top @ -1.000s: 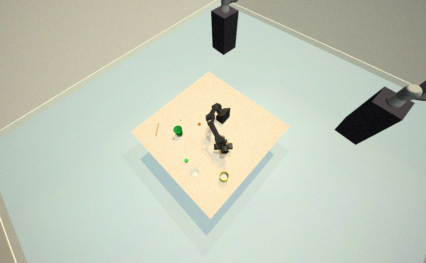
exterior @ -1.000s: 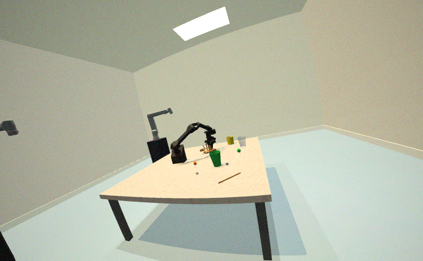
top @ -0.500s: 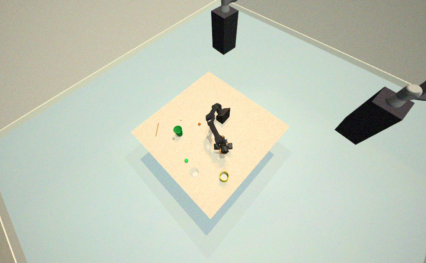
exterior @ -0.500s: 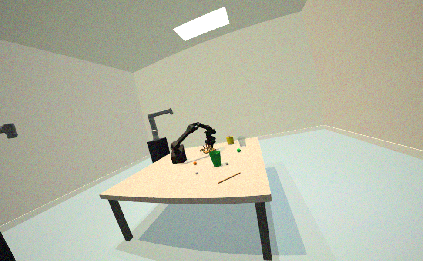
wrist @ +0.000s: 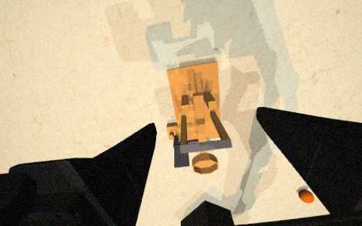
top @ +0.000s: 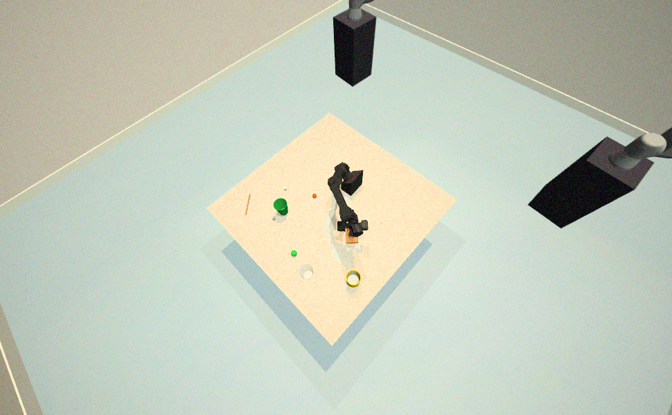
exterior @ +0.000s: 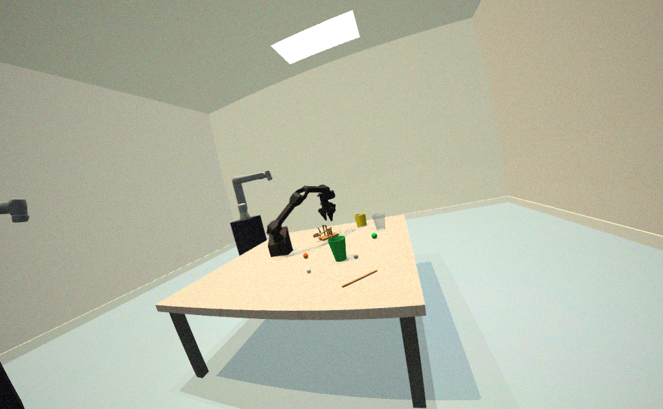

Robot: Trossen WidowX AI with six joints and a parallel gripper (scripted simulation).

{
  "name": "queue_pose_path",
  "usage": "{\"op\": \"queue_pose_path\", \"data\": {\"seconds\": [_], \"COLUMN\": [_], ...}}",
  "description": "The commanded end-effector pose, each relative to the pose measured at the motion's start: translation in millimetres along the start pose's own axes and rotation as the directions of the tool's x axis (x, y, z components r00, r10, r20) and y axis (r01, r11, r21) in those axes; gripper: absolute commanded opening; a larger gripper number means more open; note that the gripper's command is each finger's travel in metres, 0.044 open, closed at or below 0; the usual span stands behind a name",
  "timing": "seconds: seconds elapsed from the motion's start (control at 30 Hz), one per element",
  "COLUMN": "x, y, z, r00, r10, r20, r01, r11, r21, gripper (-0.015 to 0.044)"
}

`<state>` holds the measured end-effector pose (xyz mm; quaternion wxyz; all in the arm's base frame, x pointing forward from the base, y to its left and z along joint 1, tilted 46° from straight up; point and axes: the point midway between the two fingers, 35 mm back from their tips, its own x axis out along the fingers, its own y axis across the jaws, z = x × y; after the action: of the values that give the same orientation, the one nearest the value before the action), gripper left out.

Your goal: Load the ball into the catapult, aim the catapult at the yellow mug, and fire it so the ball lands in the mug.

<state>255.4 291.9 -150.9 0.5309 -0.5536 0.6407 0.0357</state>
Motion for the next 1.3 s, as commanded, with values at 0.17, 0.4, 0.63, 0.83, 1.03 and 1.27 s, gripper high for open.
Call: {"op": "queue_pose_path", "data": {"seconds": [0.17, 0.4, 0.63, 0.83, 1.03, 1.27], "x": [42.6, 48.2, 59.7, 69.6, 79.4, 90.8], "y": [-0.2, -0.3, -0.5, -0.6, -0.8, -0.9], "z": [-3.7, -3.7, -3.2, -3.1, -3.3, -4.0], "r00": [1.0, 1.0, 1.0, 1.0, 1.0, 1.0], "r10": [-0.003, -0.003, -0.003, -0.003, -0.004, -0.004], "r20": [-0.009, -0.009, -0.009, -0.009, -0.009, -0.009], "r01": [0.003, 0.003, 0.003, 0.003, 0.004, 0.004], "r11": [1.0, 1.0, 1.0, 1.0, 1.0, 1.0], "r21": [0.005, 0.005, 0.005, 0.005, 0.005, 0.005], "gripper": [0.044, 0.044, 0.044, 0.044, 0.044, 0.044]}}
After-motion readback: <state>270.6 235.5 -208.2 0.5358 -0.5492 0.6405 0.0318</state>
